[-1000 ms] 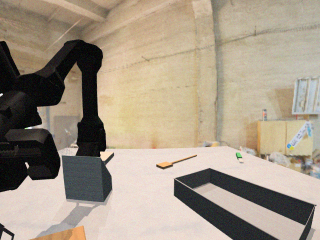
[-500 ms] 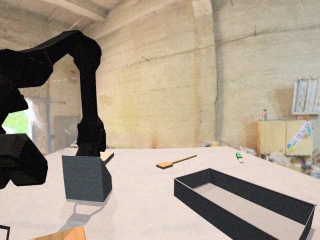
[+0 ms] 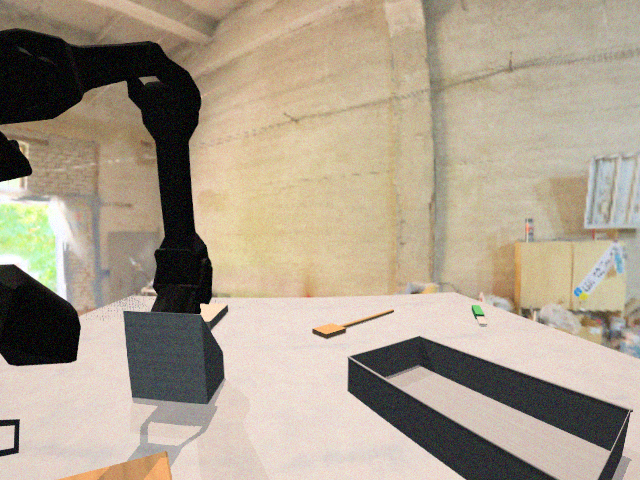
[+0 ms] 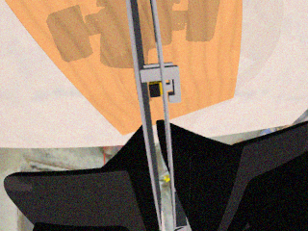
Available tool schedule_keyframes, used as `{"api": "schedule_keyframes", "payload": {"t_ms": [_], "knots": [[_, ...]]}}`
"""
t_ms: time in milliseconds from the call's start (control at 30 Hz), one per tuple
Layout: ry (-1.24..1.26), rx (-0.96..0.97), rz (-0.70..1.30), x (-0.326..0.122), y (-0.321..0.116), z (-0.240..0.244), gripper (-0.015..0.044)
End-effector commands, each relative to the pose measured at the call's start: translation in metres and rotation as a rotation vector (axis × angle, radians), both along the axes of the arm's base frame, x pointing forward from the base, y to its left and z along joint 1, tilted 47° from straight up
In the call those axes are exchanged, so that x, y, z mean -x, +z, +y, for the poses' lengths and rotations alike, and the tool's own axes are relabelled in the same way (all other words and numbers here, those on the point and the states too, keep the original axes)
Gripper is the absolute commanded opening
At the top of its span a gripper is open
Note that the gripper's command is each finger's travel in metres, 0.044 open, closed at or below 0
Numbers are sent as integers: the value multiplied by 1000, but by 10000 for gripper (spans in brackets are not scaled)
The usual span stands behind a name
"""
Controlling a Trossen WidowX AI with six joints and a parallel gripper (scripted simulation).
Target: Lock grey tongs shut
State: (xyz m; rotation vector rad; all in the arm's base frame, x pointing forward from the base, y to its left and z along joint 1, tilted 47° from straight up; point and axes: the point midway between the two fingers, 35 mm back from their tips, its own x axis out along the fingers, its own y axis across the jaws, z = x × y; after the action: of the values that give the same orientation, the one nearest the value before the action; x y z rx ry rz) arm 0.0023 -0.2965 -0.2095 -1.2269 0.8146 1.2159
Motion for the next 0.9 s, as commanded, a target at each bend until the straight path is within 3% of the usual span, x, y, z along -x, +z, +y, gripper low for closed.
{"api": "schedule_keyframes", "payload": {"t_ms": [0,867], "knots": [[19,-38,8,0,1,-6,-150],[128,-413,55,-4,27,-6,-150]]}}
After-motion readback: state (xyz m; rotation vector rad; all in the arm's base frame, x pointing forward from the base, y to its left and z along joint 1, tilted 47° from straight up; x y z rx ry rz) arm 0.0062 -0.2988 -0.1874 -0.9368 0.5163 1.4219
